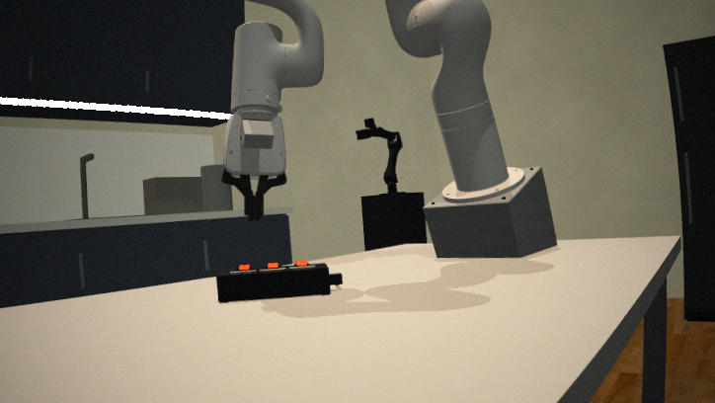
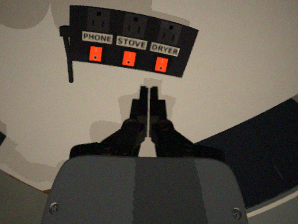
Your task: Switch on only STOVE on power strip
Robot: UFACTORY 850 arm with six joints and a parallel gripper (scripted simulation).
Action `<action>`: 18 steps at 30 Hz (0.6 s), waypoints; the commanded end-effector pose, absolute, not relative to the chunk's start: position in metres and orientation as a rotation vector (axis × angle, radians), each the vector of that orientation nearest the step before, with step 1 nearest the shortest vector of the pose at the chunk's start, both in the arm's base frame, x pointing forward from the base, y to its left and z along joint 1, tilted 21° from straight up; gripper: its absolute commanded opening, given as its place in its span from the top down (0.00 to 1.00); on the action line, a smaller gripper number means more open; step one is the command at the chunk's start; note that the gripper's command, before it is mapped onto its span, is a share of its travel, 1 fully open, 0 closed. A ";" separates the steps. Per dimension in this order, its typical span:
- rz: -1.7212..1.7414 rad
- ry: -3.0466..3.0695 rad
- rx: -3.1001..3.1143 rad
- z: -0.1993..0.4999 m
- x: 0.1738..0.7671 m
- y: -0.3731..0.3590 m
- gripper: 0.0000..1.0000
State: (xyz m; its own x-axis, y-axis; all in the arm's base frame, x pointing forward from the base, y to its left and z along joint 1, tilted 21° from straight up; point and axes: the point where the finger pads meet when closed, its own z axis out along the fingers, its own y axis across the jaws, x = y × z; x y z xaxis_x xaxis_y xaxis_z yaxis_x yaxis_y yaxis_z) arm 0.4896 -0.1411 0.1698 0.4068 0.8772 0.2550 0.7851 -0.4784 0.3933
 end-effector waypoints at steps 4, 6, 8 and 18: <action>0.721 1.429 2.575 0.150 0.462 -0.158 1.00; 0.725 1.427 2.580 0.149 0.461 -0.158 1.00; 0.726 1.426 2.581 0.149 0.461 -0.158 1.00; 0.726 1.426 2.581 0.149 0.461 -0.158 1.00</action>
